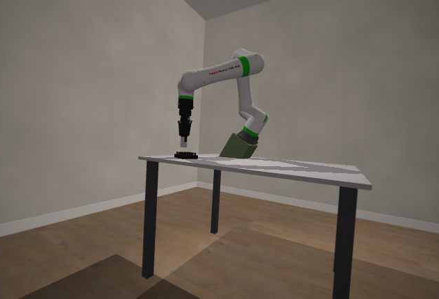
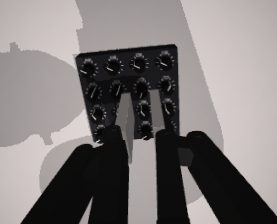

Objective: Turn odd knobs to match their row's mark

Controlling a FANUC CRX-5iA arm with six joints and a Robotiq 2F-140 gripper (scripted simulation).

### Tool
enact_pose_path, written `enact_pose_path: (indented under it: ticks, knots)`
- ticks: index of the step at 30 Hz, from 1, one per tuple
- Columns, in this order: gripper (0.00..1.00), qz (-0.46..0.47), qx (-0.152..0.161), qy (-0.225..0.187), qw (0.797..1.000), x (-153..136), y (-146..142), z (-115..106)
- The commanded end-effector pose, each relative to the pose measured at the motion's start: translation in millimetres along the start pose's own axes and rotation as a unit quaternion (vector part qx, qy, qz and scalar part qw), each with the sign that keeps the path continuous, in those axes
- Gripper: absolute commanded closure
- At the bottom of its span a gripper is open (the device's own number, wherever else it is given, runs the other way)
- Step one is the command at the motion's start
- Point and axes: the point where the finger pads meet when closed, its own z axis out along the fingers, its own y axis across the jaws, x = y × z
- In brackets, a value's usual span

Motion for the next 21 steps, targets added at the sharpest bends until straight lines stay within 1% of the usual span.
enact_pose_path:
  ticks: [1,10,12,15,21]
  knots:
    - [0.88,0.0,0.0,0.0,1.0,0.2,0.1,-0.4]
    - [0.88,0.007,0.0,0.0,1.0,0.2,0.1,-0.6]
    - [0.88,0.029,0.0,0.0,1.0,0.2,0.1,-1.1]
    - [0.88,0.096,0.0,0.0,0.995,0.2,0.1,-2.7]
    - [0.88,0.17,0.0,0.0,0.985,0.2,0.1,-4.5]
